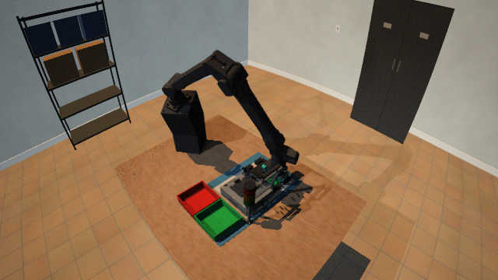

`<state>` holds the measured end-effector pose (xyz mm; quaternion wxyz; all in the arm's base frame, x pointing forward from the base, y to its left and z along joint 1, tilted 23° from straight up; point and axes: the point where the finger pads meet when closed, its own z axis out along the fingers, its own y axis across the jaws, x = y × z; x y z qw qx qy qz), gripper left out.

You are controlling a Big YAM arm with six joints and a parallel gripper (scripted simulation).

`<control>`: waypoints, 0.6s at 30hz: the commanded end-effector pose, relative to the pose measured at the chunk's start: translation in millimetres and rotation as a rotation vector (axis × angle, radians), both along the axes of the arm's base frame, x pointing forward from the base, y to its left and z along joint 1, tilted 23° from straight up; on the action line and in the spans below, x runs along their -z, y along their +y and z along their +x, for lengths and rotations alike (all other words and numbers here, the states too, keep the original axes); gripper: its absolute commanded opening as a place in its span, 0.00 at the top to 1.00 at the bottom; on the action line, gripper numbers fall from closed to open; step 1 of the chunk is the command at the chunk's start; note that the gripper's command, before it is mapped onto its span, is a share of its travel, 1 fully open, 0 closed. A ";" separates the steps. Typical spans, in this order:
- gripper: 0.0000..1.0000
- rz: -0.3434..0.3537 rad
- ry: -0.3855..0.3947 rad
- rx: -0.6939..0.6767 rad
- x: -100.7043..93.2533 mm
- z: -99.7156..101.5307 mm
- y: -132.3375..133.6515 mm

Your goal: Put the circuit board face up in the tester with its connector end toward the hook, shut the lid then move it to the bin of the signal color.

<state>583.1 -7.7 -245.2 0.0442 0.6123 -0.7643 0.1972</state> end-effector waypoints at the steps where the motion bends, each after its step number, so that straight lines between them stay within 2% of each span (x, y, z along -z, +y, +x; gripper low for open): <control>1: 0.08 0.004 -0.005 0.006 2.0 2.4 -8.4; 18: 0.08 0.004 -0.009 0.006 0.3 2.7 -8.5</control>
